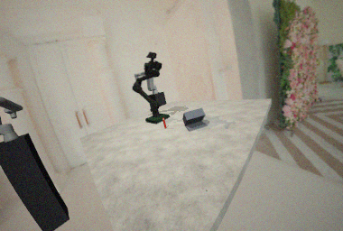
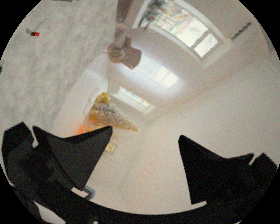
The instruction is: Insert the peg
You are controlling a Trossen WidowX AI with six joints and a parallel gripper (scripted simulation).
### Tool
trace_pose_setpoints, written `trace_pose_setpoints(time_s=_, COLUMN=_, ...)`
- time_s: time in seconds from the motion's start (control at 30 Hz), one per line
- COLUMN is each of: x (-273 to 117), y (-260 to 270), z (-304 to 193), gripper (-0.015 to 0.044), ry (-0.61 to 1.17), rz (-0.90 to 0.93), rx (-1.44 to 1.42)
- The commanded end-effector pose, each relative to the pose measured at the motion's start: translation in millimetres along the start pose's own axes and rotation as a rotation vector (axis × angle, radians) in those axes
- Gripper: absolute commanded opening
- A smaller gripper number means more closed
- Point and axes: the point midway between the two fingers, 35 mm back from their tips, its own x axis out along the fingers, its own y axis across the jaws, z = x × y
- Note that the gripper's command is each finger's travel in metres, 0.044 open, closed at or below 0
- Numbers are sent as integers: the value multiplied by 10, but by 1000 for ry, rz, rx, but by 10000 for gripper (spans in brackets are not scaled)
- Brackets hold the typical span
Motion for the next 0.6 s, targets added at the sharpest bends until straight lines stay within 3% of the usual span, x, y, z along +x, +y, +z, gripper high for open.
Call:
trace_pose_setpoints(time_s=0.0, x=1, y=-4, z=4, gripper=426, ry=1, rz=-2, rx=-8)
trace_pose_setpoints(time_s=0.57, x=172, y=-292, z=464, gripper=440, ry=78, rz=-129, rx=-808)
